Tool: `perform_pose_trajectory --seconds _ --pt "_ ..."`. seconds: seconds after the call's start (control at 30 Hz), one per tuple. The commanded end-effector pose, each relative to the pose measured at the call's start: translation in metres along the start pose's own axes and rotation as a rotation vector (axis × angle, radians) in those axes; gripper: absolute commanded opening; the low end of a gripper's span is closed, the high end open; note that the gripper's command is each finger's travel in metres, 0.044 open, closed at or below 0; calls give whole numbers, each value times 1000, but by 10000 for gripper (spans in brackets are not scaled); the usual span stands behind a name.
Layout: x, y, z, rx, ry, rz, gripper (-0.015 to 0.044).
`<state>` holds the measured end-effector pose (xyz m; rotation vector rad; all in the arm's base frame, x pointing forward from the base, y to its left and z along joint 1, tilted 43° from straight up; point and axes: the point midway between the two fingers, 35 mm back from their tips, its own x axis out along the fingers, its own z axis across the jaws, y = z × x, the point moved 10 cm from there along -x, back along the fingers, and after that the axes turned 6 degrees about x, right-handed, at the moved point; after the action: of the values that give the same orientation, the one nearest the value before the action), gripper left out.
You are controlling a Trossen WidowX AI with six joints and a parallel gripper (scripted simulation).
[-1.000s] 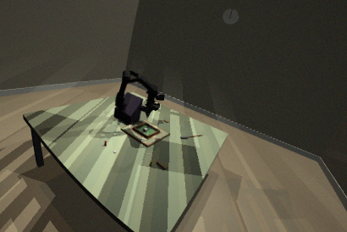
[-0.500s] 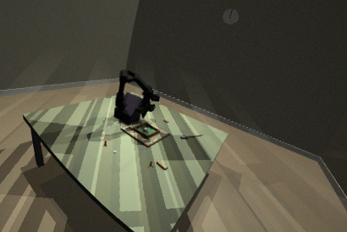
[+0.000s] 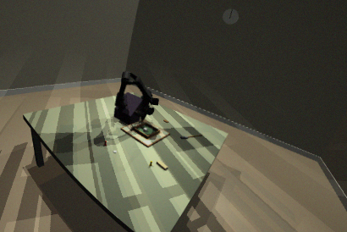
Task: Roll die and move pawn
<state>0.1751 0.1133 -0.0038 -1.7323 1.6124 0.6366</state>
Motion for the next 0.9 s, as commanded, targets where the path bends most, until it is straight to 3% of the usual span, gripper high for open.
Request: perform_pose_trajectory --seconds 0.0,0.27,0.6,0.73,0.83,0.87 --pt "7 2 -2 -12 11 5 0" --pt "18 3 -2 -12 12 5 0" --pt "9 -1 0 1 0 -1 263" --pt "-35 -1 2 -11 8 5 368" --pt "-38 -1 2 -12 9 5 440" --pt "-38 -1 2 -12 9 5 440"
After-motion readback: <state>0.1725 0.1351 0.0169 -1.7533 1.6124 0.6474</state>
